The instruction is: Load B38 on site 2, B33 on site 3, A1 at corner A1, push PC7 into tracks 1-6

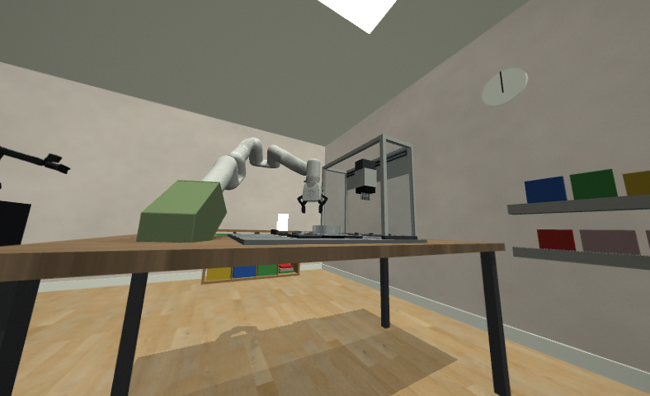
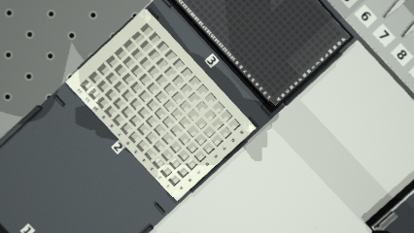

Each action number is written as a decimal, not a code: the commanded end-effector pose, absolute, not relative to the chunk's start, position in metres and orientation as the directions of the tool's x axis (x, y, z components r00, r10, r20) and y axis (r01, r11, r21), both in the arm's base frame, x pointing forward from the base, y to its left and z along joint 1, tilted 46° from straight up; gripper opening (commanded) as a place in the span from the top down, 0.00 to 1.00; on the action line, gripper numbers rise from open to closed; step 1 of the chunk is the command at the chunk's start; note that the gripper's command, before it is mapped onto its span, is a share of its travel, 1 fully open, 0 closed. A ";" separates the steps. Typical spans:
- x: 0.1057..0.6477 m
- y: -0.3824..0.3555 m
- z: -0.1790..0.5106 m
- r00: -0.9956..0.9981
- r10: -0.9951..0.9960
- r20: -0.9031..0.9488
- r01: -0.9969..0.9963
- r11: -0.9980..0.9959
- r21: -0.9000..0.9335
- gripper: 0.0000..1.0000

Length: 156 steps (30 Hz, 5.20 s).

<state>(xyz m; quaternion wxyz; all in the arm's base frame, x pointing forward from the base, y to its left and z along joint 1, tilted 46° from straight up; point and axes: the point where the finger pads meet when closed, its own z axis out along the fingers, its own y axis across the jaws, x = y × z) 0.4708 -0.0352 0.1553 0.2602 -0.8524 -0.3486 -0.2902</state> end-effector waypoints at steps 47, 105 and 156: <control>0.477 -0.025 0.143 -0.078 0.743 0.664 0.944 -0.159 0.289 0.00; 0.502 0.025 0.090 -0.078 0.743 0.665 0.944 -0.159 0.289 0.00; 0.508 0.039 0.078 -0.078 0.743 0.665 0.944 -0.159 0.289 0.00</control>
